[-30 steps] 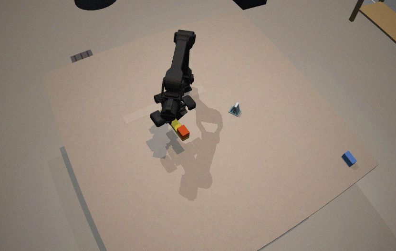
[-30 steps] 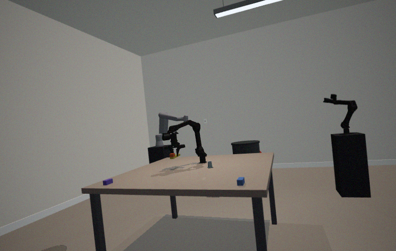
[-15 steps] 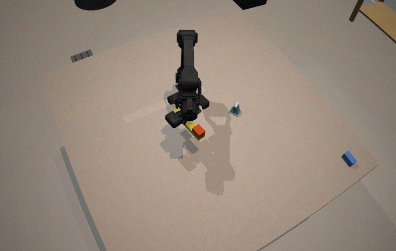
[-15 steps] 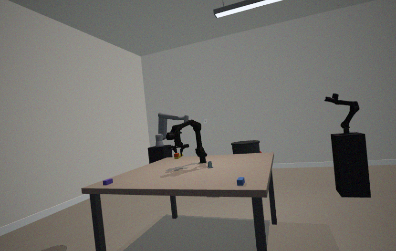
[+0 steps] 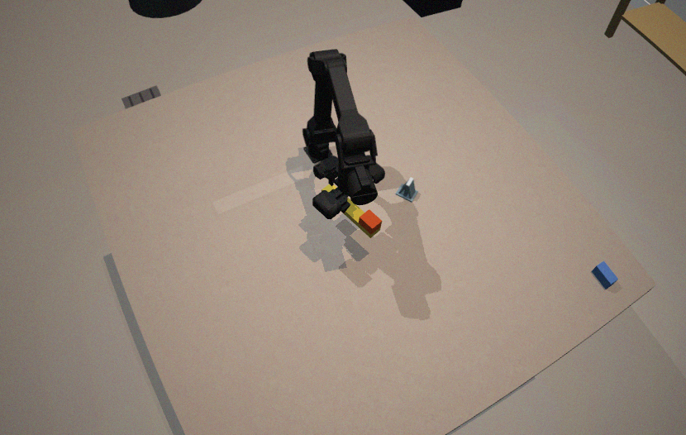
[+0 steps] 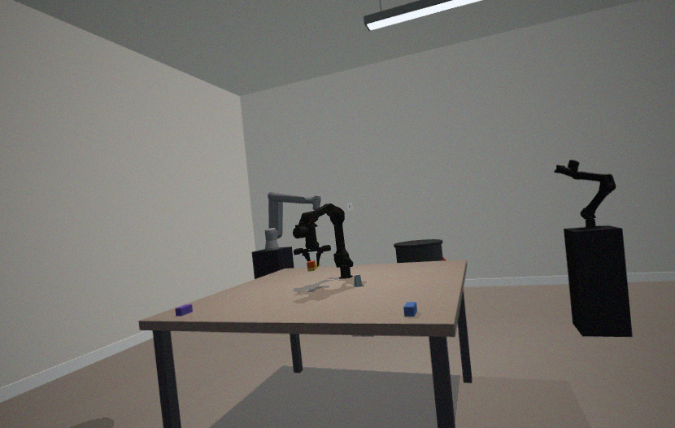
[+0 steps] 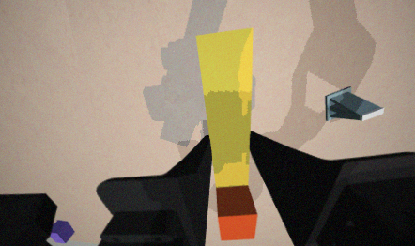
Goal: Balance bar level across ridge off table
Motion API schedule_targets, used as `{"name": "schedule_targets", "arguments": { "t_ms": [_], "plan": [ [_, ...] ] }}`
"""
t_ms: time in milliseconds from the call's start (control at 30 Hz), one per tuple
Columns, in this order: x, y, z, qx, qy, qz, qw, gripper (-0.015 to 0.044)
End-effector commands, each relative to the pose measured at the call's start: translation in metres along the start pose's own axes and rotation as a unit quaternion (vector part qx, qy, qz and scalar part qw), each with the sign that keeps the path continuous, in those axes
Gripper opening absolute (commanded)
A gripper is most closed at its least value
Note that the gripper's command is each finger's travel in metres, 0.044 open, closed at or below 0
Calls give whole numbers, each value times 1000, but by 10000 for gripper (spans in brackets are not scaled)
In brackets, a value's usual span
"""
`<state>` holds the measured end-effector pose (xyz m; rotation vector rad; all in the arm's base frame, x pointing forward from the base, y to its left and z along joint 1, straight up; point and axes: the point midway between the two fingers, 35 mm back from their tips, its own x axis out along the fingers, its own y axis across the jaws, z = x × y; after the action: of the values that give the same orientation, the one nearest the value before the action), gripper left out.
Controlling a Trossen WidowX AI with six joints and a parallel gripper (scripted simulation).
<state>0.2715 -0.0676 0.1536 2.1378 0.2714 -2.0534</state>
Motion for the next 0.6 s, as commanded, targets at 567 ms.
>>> {"name": "schedule_targets", "arguments": {
  "t_ms": [567],
  "plan": [
    [2, -85, -20, -54, -1, -17, 998, 0]
  ]
}}
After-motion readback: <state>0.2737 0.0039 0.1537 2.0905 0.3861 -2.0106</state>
